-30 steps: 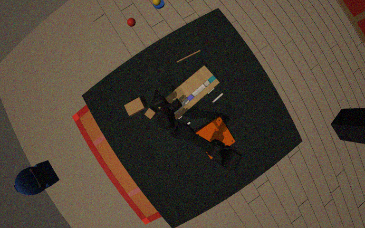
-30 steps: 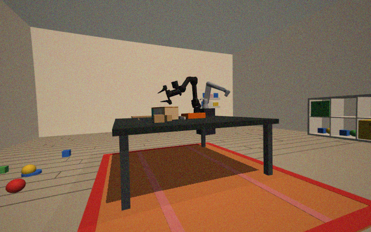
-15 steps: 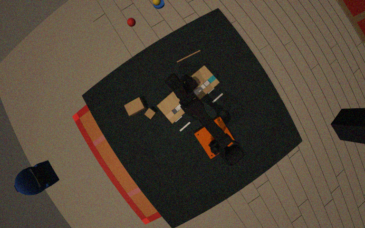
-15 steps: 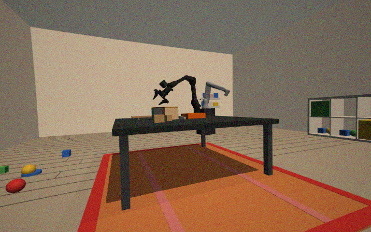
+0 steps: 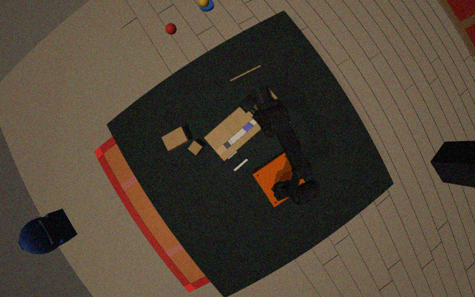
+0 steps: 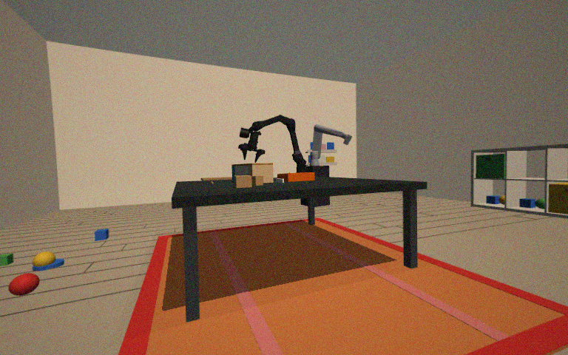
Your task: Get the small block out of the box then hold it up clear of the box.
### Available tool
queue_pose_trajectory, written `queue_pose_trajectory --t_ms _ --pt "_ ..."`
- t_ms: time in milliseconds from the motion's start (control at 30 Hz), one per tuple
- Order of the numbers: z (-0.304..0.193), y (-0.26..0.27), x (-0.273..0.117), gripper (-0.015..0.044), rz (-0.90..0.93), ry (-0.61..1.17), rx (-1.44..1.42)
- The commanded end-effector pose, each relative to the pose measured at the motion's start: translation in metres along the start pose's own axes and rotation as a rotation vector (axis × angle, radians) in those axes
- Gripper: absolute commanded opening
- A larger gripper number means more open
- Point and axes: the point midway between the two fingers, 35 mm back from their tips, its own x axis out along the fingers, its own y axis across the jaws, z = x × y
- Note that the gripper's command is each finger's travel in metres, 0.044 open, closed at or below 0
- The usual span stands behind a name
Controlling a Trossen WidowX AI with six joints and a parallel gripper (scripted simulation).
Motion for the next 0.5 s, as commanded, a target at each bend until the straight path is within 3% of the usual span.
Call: queue_pose_trajectory --t_ms 0,467 --pt "-0.0010 -0.0487 -0.0208 0.0400 -0.218 0.311 0.103" --pt "-0.0009 -0.0489 -0.0192 0.0400 -0.218 0.311 0.103"
